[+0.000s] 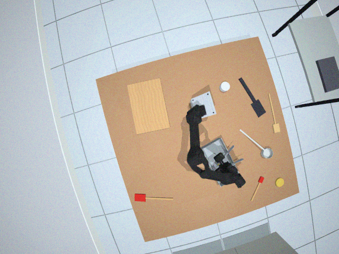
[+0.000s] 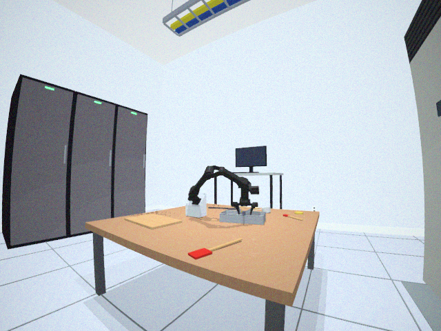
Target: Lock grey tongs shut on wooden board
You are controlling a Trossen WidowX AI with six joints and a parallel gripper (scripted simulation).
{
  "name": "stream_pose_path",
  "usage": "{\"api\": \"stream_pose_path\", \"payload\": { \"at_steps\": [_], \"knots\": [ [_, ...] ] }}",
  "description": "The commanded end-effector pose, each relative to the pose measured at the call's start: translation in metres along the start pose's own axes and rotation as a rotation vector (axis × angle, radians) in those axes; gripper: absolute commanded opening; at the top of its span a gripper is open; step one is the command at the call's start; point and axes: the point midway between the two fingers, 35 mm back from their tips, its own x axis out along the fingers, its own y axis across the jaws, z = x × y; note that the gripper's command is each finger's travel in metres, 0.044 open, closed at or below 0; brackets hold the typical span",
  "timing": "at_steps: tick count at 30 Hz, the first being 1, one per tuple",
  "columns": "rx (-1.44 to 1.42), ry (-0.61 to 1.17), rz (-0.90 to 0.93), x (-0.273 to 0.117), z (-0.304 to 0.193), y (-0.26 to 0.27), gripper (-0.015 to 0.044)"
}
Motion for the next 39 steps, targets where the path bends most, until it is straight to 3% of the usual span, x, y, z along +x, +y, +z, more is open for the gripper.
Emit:
{"api": "stream_pose_path", "payload": {
  "at_steps": [1,39],
  "knots": [
    [0.001,0.000,-0.001,-0.0001,0.0003,-0.0002,0.0335],
    [0.001,0.000,-0.001,-0.0001,0.0003,-0.0002,0.0081]
  ]
}}
